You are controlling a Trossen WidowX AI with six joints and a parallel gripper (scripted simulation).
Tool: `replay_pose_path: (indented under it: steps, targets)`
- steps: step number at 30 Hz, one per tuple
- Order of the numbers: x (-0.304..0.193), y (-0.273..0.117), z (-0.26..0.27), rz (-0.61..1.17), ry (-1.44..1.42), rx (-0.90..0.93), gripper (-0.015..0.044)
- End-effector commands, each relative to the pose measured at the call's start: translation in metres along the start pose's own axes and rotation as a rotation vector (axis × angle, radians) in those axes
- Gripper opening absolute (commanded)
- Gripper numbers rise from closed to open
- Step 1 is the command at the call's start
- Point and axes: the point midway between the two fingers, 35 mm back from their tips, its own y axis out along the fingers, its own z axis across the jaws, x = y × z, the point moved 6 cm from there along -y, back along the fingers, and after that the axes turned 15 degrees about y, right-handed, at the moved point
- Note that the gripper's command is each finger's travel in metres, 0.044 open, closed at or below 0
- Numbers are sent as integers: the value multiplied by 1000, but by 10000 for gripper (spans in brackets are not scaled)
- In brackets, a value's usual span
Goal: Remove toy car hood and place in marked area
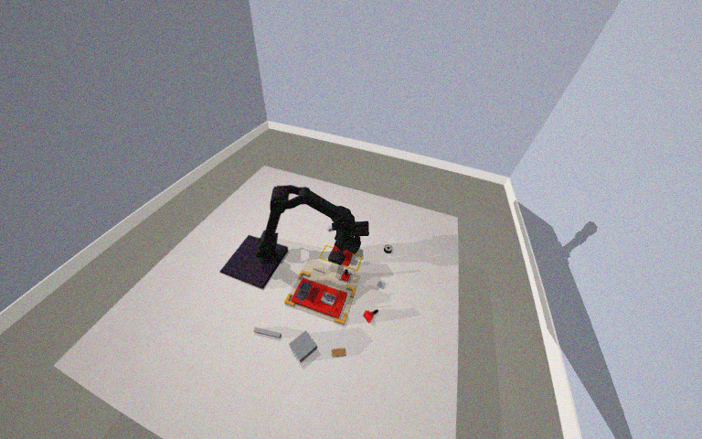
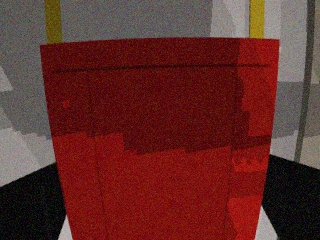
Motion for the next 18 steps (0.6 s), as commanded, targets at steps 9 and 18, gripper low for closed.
replay_pose_path:
  steps: [9,18]
  targets:
    - [0,0,0,0,0,0,315]
    - [2,-32,2,2,0,-1,440]
